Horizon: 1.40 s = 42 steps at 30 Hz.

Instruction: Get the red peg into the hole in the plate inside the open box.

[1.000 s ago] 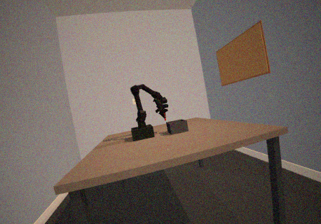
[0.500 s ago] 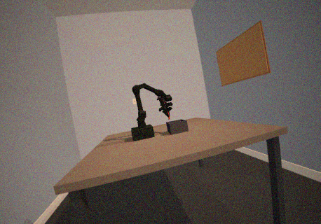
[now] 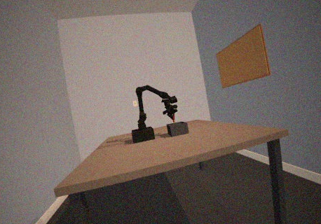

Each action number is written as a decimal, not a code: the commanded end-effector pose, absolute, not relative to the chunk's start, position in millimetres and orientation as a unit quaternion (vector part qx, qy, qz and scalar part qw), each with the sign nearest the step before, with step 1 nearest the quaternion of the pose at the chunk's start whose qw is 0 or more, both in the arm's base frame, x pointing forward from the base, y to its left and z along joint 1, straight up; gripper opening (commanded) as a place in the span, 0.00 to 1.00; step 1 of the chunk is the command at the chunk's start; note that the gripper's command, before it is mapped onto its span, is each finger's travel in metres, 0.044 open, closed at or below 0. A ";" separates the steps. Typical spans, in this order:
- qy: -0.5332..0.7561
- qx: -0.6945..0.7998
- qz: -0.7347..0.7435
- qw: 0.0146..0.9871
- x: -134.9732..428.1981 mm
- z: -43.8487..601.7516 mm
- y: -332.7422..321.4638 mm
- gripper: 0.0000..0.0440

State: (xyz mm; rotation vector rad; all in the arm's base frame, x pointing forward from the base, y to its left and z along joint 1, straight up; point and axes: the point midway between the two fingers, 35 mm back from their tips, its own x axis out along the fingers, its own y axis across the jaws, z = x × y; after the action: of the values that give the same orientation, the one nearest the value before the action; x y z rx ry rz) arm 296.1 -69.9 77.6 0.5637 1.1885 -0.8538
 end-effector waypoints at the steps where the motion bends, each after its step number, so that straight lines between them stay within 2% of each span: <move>1: 0.532 0.263 -0.385 0.707 303.8 75.7 -78.4 0.00; 11: 0.540 0.281 -0.390 0.691 310.5 51.5 -94.0 0.00; 13: 0.544 0.280 -0.391 0.688 310.1 45.0 -95.8 0.03; 19: 0.562 0.270 -0.388 0.678 306.5 29.2 -100.5 0.30; 21: 0.570 0.264 -0.387 0.675 307.2 25.8 -101.9 0.32; 27: 0.566 0.254 -0.388 0.682 322.7 25.5 -114.4 0.64; 37: 0.554 0.234 -0.388 0.698 346.2 31.8 -137.5 1.00; 42: 0.534 0.231 -0.396 0.710 356.6 39.4 -151.8 1.00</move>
State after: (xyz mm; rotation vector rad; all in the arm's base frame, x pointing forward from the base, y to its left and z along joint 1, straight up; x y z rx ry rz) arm 332.5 -131.3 29.8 0.5008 1.2969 -0.8462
